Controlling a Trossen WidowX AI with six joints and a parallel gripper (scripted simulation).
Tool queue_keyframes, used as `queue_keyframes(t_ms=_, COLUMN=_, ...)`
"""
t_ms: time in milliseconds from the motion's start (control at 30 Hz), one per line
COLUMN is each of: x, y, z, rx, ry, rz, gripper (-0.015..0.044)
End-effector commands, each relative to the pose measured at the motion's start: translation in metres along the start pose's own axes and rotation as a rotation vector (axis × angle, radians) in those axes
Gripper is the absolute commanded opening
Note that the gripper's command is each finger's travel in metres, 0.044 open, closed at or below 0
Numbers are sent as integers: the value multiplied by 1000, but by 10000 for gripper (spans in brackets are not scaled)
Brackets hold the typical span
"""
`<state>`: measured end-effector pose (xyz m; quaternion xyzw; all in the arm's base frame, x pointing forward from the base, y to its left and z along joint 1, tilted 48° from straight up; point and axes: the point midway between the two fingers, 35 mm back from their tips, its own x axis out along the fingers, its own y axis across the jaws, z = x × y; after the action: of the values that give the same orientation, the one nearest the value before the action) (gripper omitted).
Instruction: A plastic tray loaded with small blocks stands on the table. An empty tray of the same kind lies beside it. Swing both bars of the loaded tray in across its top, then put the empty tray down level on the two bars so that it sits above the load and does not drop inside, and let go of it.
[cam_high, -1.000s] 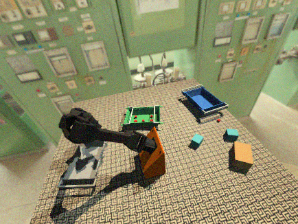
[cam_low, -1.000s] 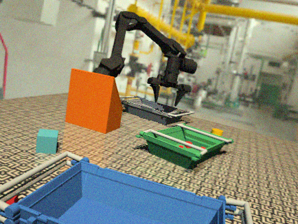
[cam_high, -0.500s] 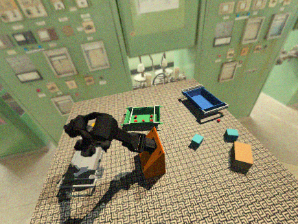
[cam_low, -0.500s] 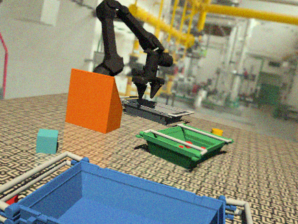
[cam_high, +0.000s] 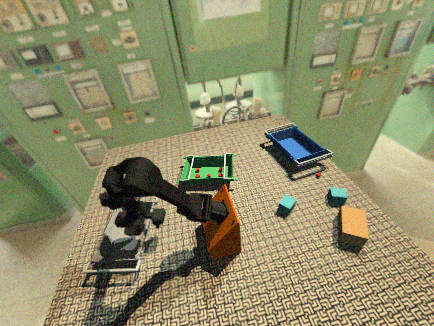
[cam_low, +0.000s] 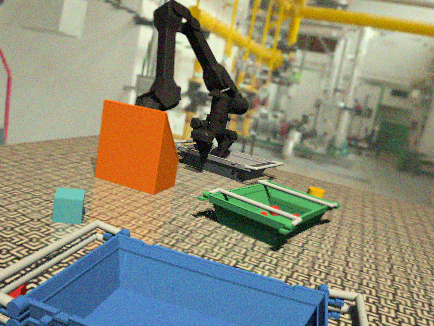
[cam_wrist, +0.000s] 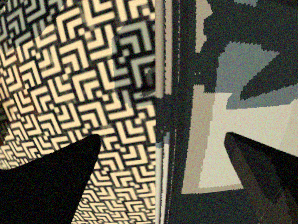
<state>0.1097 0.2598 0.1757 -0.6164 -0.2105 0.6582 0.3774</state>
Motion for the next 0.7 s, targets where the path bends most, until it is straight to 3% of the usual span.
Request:
queue_keyframes(t_ms=0, x=16, y=2, z=1, rx=9, ry=2, rz=2, gripper=440)
queue_keyframes(t_ms=200, x=27, y=3, z=3, rx=11, ry=0, rz=1, gripper=440)
queue_keyframes(t_ms=667, x=27, y=3, z=3, rx=11, ry=0, rz=1, gripper=235)
